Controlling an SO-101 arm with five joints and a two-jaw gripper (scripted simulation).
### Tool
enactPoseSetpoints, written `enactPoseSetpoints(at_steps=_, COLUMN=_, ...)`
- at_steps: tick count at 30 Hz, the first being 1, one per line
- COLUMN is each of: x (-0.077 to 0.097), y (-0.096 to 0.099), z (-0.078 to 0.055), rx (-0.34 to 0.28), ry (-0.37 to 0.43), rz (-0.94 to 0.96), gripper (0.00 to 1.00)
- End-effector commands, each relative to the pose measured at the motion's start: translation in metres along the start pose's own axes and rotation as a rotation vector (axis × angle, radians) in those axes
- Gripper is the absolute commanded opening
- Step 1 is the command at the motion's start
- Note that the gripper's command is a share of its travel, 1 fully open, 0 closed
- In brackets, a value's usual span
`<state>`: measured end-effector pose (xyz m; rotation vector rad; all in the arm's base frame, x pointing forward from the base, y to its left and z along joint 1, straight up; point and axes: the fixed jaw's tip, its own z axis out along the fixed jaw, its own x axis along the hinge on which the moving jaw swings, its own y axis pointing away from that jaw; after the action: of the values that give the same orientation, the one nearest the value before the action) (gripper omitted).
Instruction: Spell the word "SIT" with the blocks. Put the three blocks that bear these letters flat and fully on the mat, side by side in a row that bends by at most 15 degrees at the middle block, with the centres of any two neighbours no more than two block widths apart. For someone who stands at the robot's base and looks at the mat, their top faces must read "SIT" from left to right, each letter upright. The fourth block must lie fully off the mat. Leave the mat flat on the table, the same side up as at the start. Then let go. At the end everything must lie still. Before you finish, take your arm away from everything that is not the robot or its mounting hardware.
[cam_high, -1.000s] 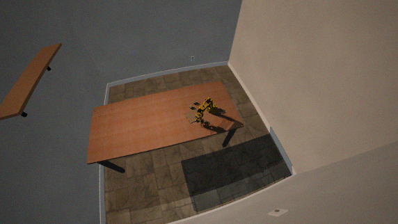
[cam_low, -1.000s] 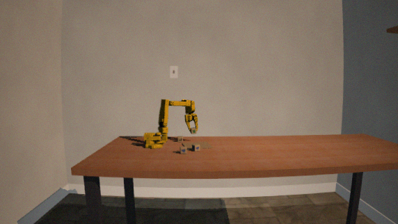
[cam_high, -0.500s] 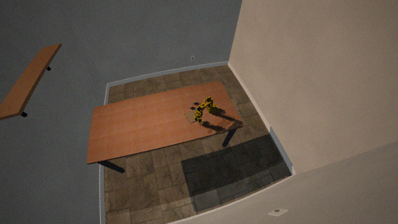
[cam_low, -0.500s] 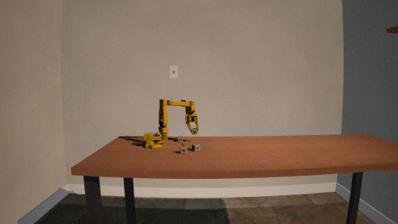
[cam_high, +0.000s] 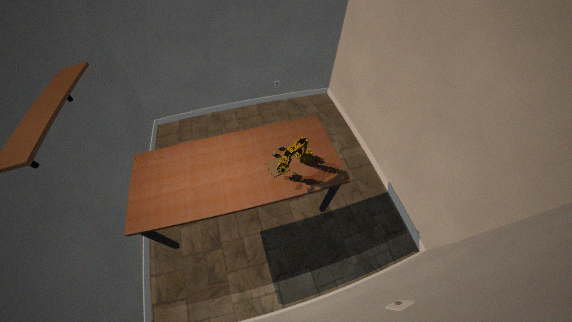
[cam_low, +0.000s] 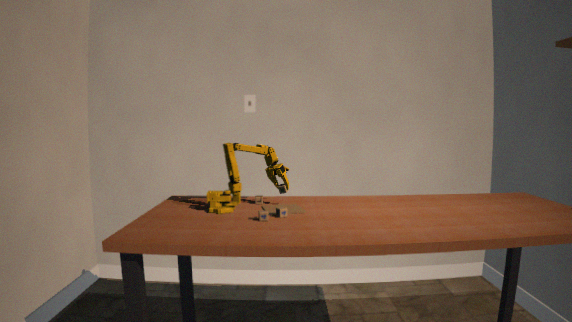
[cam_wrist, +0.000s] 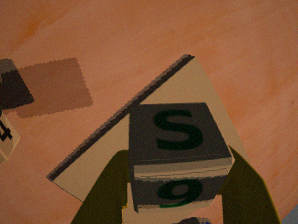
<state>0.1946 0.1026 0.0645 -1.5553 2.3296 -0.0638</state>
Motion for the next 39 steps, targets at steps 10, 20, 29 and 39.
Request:
enactPoseSetpoints(at_steps=10, x=0.010, y=-0.026, z=-0.008, rx=0.231, ry=-0.255, rz=0.411, gripper=0.00)
enactPoseSetpoints(at_steps=20, x=0.010, y=-0.027, z=-0.008, rx=0.239, ry=-0.266, rz=0.429, gripper=0.00)
enactPoseSetpoints(at_steps=29, x=0.011, y=-0.036, z=-0.003, rx=0.289, ry=-0.333, rz=0.506, gripper=0.00)
enactPoseSetpoints(at_steps=39, x=0.016, y=-0.053, z=0.002, rx=0.387, ry=-0.476, rz=0.655, gripper=0.00)
